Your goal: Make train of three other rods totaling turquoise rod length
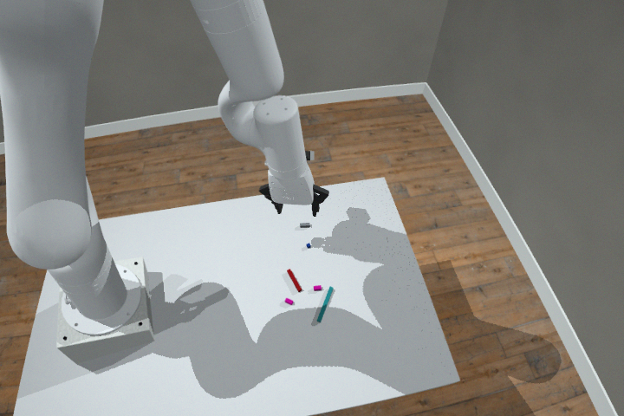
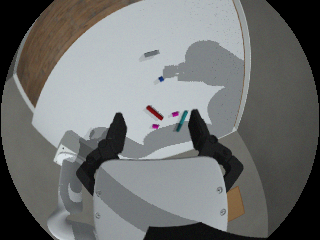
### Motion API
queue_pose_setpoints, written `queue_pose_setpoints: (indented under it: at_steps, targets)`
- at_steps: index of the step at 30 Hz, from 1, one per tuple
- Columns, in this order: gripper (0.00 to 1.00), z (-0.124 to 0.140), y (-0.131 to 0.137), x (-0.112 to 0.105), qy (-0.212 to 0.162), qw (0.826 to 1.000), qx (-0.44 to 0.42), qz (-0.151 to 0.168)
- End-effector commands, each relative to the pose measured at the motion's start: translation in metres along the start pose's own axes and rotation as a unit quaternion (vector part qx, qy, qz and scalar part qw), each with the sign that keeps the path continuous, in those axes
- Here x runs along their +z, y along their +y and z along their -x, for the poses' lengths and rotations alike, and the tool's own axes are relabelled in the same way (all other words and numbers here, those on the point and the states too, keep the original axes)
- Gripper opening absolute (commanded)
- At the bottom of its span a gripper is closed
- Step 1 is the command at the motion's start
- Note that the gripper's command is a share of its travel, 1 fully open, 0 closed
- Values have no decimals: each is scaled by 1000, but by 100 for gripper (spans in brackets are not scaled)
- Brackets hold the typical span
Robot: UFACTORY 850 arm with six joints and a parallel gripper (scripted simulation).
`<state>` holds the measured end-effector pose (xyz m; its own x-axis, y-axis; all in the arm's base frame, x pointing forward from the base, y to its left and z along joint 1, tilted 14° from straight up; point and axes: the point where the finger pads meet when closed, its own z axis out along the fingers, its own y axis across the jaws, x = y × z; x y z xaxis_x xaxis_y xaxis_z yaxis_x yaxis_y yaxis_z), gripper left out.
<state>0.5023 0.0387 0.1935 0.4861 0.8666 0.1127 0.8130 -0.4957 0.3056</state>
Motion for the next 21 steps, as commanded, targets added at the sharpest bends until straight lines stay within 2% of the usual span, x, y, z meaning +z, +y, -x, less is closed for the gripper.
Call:
queue_pose_setpoints:
  at_steps: [1,21]
  targets:
    - [100,0,1,0,1,1000,0,1]
    - [100,2,0,1,0,1000,15,-1]
